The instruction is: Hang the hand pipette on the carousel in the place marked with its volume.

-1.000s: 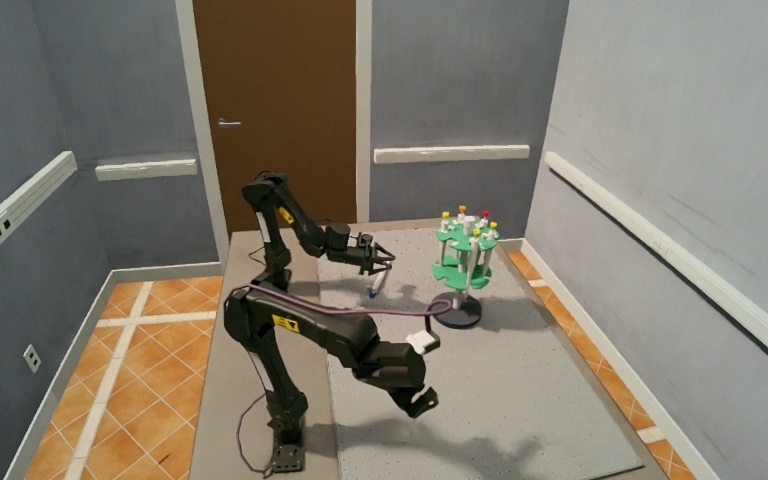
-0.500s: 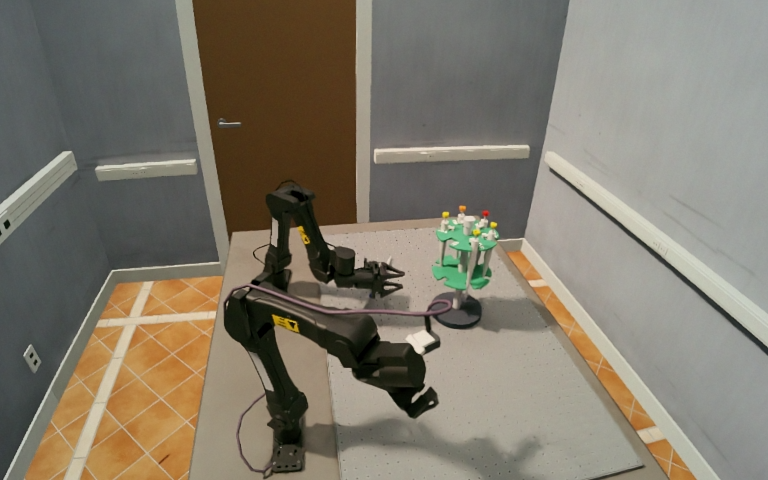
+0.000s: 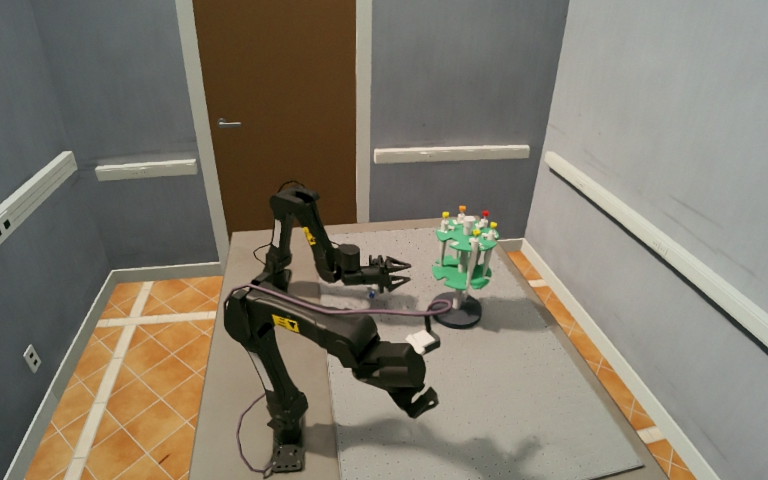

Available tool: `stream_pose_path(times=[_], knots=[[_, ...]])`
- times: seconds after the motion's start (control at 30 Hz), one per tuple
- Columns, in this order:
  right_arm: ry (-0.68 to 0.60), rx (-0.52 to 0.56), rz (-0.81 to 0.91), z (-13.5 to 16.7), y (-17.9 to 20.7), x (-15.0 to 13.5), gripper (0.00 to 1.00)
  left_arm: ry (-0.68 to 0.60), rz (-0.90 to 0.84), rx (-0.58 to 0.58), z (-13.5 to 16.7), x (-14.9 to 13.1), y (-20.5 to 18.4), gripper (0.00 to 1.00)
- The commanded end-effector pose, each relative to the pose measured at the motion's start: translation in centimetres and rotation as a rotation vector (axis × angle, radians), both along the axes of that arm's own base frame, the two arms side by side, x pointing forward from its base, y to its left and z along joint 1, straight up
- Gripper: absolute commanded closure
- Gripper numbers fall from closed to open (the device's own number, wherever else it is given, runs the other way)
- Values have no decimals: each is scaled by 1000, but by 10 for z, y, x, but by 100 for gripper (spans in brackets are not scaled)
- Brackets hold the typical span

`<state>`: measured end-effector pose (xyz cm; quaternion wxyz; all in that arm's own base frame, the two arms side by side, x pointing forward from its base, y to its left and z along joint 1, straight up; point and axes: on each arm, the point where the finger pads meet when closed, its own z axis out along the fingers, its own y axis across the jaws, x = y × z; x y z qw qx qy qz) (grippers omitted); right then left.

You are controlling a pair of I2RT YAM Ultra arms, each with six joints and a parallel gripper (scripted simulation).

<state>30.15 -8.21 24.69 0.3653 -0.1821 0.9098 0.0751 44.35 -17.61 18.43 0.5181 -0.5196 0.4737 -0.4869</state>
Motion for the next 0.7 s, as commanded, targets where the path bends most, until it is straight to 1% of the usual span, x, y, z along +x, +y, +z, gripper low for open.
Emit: stream_pose_path(times=[0.0, 0.1, 0.23, 0.67], knots=[[-30, -1, 3, 6, -3, 4, 0, 9, -8, 19, -2, 13, -3, 51], [-30, -1, 3, 6, -3, 4, 0, 9, -8, 19, -2, 19, -2, 51], [-30, -1, 3, 6, -3, 4, 0, 19, -22, 26, -7, 14, -7, 51], [-30, -1, 3, 6, -3, 4, 0, 19, -19, 26, -7, 14, -6, 51]])
